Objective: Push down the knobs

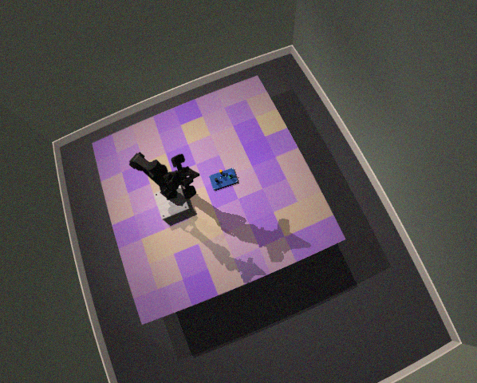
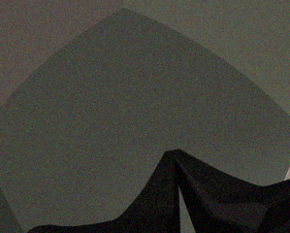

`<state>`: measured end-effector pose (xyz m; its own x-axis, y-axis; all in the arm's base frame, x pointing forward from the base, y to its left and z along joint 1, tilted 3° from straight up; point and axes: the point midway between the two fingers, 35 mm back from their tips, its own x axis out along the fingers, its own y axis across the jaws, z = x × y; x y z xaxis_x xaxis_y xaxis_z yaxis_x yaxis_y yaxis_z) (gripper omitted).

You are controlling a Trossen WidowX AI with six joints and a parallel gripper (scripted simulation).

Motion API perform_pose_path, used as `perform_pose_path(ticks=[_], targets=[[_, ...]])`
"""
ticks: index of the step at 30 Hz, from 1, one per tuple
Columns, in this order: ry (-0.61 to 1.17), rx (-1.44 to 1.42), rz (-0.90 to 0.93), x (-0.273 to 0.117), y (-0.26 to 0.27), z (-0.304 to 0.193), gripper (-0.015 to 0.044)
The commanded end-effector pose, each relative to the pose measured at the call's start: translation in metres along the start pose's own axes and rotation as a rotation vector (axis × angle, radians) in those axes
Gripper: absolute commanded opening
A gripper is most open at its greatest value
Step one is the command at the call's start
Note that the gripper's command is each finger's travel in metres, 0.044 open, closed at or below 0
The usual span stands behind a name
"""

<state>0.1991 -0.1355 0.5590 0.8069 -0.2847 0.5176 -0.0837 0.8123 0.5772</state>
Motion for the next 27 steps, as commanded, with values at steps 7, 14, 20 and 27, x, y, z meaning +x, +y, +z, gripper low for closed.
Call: perform_pose_path(ticks=[7,14,20,27], targets=[[0.109,-0.021,-0.098,0.016,-0.037,-0.038,0.0],[0.202,-0.035,-0.145,0.024,-0.056,-0.069,0.0],[0.282,-0.04,-0.165,0.027,-0.067,-0.095,0.0],[0.393,-0.036,-0.192,0.027,-0.079,-0.132,0.0]])
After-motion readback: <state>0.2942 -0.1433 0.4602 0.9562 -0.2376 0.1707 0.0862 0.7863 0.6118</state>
